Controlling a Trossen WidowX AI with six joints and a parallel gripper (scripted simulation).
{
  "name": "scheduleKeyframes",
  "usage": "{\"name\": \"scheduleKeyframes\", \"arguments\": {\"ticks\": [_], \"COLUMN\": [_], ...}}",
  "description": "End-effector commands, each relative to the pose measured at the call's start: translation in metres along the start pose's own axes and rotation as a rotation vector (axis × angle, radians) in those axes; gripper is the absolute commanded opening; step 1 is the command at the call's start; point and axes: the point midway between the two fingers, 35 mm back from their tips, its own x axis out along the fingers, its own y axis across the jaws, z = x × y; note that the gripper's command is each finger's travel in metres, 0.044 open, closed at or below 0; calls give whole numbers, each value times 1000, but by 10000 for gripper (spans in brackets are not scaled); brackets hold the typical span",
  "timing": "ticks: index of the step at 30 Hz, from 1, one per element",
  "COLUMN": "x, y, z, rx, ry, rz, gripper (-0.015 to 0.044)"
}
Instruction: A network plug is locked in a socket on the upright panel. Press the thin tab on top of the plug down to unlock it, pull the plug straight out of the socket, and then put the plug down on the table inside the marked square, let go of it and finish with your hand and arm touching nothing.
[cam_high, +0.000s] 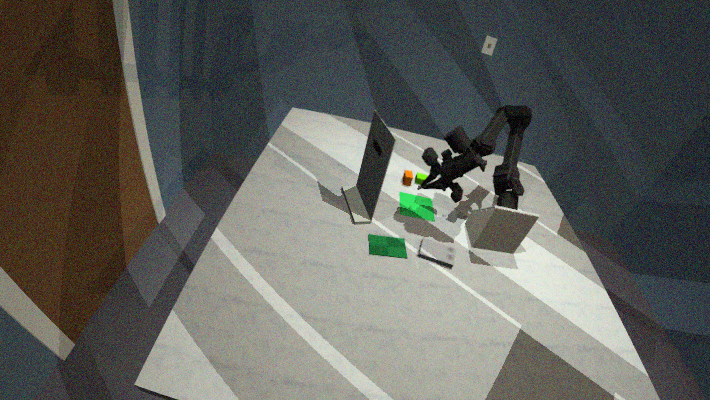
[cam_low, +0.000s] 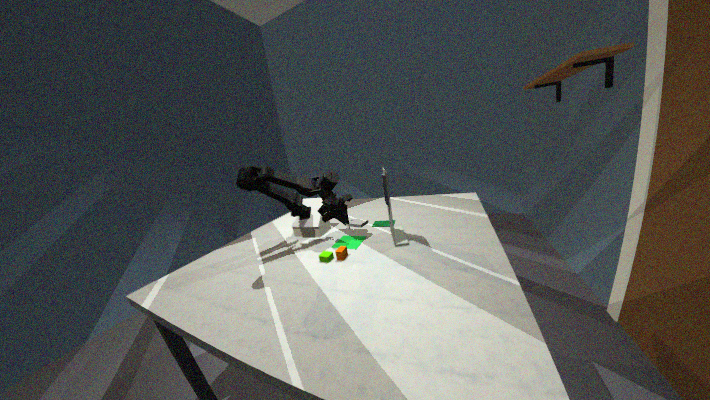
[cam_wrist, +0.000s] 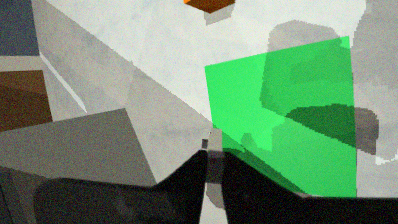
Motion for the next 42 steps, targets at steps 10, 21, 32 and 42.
{"name": "scheduleKeyframes", "arguments": {"ticks": [10,21,32,42], "x": [8,17,26,34], "y": [-8,-13,-19,-25], "z": [0,-2,-2,-2], "rx": [7,8,8,8], "ry": [-19,-16,-14,-13], "rz": [-10,-14,-15,-15], "gripper": [0,0,0,0]}}
